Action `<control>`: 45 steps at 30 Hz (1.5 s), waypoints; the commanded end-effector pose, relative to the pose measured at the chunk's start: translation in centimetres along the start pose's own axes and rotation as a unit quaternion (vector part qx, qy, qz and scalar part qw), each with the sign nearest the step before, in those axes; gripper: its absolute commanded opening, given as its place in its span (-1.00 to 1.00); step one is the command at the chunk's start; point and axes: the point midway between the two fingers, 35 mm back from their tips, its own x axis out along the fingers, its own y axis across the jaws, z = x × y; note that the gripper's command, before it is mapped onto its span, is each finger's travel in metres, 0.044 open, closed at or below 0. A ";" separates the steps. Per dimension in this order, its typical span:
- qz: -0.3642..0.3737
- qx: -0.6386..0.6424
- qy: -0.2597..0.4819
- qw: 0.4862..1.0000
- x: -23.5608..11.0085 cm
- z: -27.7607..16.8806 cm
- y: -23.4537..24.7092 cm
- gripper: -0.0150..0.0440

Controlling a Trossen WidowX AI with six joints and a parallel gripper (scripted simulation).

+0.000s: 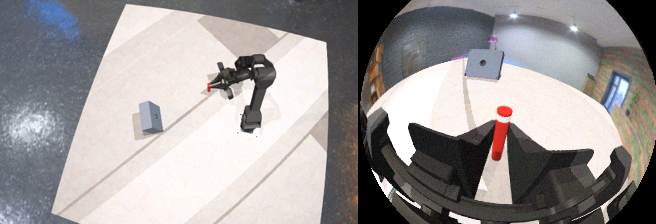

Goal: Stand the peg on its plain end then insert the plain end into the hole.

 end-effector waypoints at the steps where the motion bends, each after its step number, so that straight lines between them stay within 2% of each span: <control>1: 0.000 0.000 0.000 1.000 -0.1 -0.2 0.0 -0.32; 31: -0.008 0.007 -0.016 1.000 -0.3 -0.3 0.0 -0.32; 34: -0.009 0.007 -0.016 1.000 -0.3 -0.2 0.0 -0.06; 45: -0.009 0.007 -0.016 1.000 -0.3 -0.2 0.0 -0.05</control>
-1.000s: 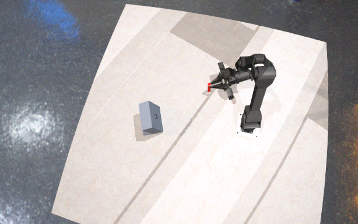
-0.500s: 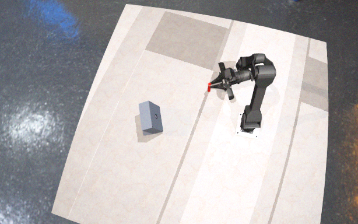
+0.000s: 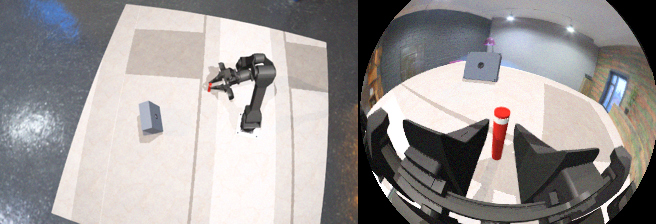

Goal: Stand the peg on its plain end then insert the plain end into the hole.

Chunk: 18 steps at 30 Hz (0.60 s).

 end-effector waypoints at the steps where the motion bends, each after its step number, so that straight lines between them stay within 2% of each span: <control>1: 0.000 0.000 0.000 1.000 0.0 0.0 0.0 -0.05; 13: 0.000 0.000 0.000 1.000 0.0 0.0 0.0 -0.05; 18: 0.000 0.000 0.000 1.000 0.0 0.0 0.0 0.39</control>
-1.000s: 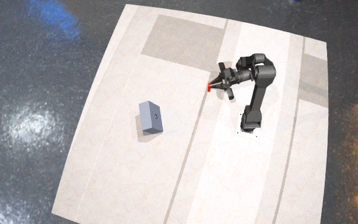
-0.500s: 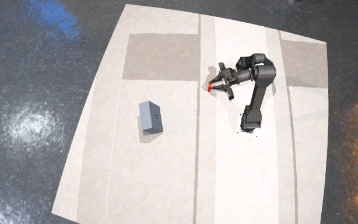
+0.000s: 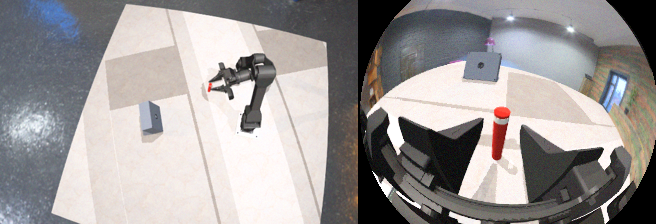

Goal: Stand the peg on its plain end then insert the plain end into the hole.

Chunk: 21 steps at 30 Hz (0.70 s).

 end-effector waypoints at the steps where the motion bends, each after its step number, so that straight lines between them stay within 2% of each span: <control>1: 0.000 0.000 0.000 1.000 0.0 0.0 0.0 0.48; 7: 0.000 0.000 0.000 1.000 0.0 0.0 0.0 1.00; 17: -0.001 0.000 0.000 1.000 -0.1 0.3 -0.1 1.00; 21: -0.010 -0.004 0.004 1.000 -1.8 5.8 -1.2 1.00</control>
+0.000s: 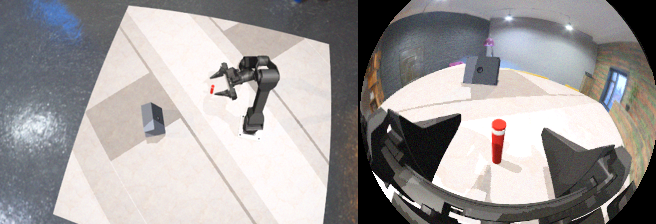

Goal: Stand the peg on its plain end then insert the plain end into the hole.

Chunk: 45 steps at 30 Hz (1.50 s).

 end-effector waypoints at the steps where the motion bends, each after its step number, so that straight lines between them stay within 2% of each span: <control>1: -0.014 -0.017 0.004 1.000 -1.8 6.0 -0.8 1.00; 8: -0.027 -0.020 0.008 0.999 -3.7 13.6 0.9 1.00; 18: -0.020 -0.018 0.017 1.000 -3.5 13.8 1.2 1.00; 32: 0.092 0.018 0.211 0.973 -0.8 10.4 3.2 1.00; 45: 0.109 0.016 0.410 0.905 0.3 7.8 3.2 1.00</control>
